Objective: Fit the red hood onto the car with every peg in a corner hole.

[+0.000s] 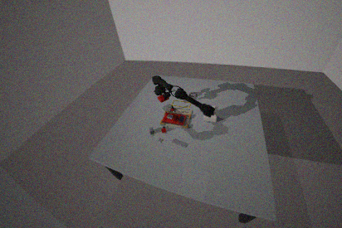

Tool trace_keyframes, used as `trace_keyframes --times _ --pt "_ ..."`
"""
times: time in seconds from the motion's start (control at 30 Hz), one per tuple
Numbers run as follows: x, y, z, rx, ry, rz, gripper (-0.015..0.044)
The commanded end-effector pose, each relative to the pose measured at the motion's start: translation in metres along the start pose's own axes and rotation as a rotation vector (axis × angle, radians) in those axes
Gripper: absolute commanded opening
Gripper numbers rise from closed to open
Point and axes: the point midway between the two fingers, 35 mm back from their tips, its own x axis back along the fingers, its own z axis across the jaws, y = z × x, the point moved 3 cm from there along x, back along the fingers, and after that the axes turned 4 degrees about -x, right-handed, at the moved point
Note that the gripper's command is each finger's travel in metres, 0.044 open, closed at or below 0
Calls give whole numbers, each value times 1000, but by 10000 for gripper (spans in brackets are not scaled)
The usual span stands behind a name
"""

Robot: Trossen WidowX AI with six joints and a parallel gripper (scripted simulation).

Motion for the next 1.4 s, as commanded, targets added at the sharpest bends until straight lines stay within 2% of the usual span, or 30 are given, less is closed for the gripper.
trace_keyframes --times 0.0,1.37 --pt "4 6 10 -62 3 -4 0" --pt "18 48 117 -613 53 28 0"
